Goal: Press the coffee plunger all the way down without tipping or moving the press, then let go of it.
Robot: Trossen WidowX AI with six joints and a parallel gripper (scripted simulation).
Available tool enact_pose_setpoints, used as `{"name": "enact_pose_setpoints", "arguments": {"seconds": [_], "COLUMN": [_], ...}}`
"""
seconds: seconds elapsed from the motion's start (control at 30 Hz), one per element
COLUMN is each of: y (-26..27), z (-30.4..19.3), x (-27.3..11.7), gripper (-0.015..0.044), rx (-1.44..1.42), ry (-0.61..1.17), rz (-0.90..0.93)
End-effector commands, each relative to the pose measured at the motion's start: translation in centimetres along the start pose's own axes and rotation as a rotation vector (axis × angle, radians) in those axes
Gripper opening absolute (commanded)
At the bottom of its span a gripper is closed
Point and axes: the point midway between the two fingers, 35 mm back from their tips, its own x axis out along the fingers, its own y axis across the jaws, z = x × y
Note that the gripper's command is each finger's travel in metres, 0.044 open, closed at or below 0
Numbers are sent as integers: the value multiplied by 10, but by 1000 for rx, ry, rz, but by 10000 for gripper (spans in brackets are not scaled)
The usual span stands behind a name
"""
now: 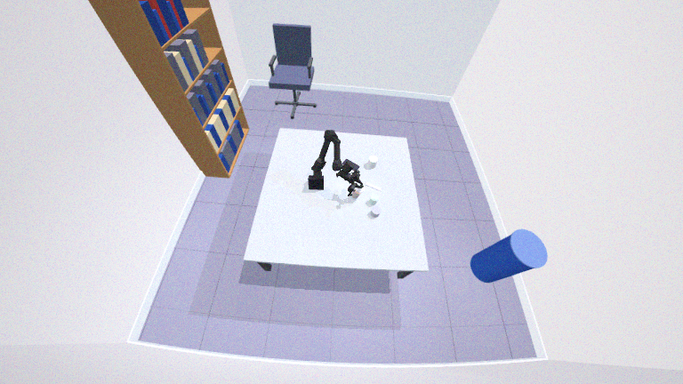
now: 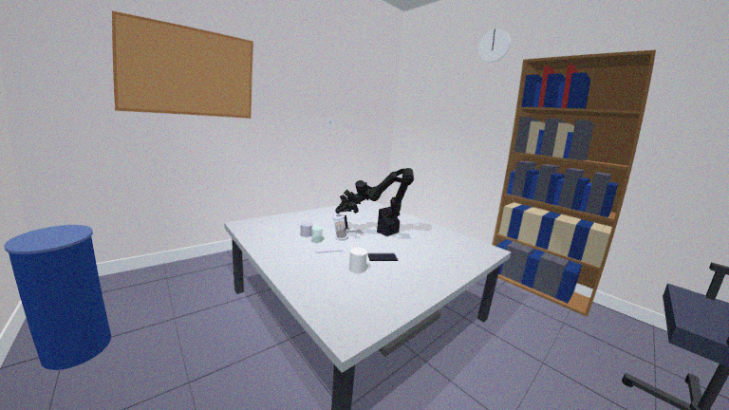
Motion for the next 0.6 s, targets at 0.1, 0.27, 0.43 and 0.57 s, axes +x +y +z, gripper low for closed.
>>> {"name": "enact_pose_setpoints", "arguments": {"seconds": [0.1,0.27,0.43,0.57], "y": [0,0,-1,-1], "z": [-8,-8,-7,-7], "x": [4,5,5,6], "gripper": [118,118,118,118], "rx": [19,19,19,19], "ry": [33,33,33,33], "rz": [10,10,10,10]}}
